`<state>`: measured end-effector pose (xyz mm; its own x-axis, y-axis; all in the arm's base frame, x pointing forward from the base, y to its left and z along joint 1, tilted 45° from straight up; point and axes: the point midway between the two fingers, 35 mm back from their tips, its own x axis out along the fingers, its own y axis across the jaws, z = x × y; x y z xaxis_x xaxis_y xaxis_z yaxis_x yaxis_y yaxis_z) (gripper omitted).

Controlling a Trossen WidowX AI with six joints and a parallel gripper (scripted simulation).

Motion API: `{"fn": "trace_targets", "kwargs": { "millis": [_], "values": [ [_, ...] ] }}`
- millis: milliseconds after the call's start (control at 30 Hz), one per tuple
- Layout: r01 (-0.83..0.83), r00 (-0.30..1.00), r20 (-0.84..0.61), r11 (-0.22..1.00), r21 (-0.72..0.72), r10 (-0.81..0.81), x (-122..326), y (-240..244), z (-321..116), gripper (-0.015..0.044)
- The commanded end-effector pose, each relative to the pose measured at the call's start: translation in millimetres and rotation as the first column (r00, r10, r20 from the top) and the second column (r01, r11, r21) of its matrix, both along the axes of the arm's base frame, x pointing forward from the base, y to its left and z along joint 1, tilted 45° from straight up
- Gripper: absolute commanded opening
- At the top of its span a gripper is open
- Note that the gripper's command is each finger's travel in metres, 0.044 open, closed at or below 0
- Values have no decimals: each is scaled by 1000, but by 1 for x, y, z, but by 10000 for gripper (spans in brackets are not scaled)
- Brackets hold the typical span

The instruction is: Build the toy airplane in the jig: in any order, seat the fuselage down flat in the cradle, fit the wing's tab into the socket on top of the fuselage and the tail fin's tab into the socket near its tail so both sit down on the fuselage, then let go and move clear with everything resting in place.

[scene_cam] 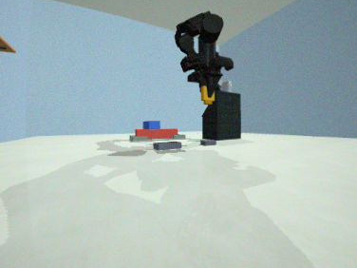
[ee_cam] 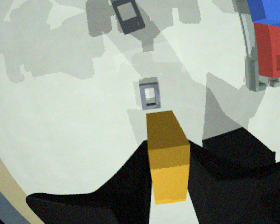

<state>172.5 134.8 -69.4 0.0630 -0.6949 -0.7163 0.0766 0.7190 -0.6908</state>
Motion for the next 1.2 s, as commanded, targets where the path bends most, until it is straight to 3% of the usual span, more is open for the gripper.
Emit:
{"fn": "trace_targets", "kwargs": {
  "millis": [0,1167],
  "values": [
    [1,1000,-2,1000,15,-1,5,0,7,0],
    [-36,999,-26,997,73,38,52,-82,70,0]
  ]
}}
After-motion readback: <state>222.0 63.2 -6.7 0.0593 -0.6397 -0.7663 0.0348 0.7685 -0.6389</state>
